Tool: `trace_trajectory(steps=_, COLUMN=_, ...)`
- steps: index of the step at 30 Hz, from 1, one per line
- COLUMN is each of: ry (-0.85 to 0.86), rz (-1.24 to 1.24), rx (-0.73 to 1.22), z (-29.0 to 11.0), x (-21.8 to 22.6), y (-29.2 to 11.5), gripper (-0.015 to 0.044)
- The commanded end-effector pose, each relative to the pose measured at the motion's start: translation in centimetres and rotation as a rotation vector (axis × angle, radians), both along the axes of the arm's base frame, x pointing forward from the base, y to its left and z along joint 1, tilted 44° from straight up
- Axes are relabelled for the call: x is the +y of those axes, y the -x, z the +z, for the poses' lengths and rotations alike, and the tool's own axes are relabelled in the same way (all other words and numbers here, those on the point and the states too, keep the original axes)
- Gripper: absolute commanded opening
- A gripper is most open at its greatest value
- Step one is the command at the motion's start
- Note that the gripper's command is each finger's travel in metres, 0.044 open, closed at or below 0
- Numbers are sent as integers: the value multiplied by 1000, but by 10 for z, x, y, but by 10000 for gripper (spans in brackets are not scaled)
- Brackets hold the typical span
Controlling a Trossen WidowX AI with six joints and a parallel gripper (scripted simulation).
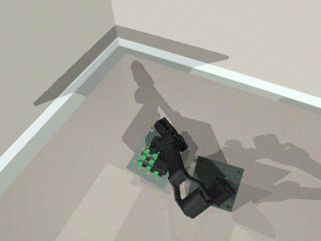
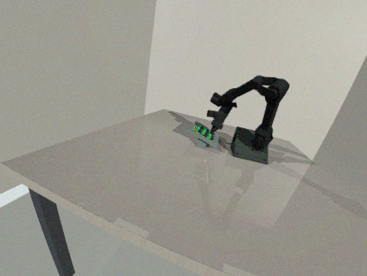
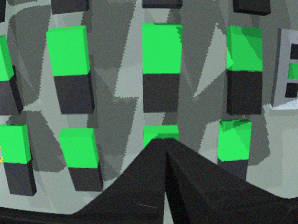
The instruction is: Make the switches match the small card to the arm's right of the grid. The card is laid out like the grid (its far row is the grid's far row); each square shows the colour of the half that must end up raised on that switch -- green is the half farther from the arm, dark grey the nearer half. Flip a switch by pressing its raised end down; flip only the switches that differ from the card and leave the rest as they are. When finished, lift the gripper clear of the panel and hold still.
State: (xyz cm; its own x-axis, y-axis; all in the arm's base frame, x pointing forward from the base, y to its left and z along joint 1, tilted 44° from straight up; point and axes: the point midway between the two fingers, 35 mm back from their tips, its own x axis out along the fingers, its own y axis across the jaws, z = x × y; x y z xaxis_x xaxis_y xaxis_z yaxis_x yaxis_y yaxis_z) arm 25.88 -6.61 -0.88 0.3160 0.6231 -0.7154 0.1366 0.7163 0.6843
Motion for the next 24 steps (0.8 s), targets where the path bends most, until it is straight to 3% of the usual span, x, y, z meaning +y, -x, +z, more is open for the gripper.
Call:
trace_trajectory(steps=1, ry=-3, rz=-1, rx=0, z=-1, x=1, y=-1, gripper=0)
trace_trajectory(steps=18, ry=-3, rz=-1, rx=0, z=-2, x=2, y=-1, gripper=0)
trace_trajectory(steps=24, ry=3, rz=-18, rx=-15, z=42, x=-37, y=21, gripper=0)
